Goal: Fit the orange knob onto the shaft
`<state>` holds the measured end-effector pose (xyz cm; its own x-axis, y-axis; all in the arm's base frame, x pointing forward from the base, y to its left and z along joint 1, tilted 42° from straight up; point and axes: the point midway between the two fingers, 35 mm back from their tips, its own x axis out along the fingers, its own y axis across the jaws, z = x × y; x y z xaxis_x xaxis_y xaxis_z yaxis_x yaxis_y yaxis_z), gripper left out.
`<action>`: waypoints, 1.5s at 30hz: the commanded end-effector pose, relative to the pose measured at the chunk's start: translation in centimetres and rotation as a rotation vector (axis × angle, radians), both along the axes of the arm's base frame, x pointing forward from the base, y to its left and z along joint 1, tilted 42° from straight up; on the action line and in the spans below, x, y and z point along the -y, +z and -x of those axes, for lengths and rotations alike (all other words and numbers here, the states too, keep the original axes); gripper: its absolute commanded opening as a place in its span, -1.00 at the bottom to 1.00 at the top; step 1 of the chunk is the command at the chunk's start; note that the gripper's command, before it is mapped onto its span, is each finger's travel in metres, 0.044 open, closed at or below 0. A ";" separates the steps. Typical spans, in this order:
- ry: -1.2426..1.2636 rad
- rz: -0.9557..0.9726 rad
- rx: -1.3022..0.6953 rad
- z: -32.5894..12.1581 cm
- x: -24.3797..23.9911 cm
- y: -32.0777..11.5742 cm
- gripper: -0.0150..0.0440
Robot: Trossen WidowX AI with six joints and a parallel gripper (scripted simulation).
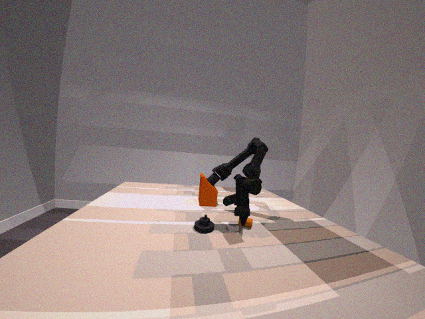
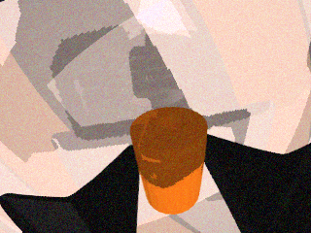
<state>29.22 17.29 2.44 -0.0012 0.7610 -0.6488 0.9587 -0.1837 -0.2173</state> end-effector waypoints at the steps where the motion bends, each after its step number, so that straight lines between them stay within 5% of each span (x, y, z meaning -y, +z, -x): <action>1: 0.019 0.071 -0.005 -0.2 -0.1 0.5 0.11; 45: 0.177 0.776 -0.138 -1.4 -2.4 4.5 0.11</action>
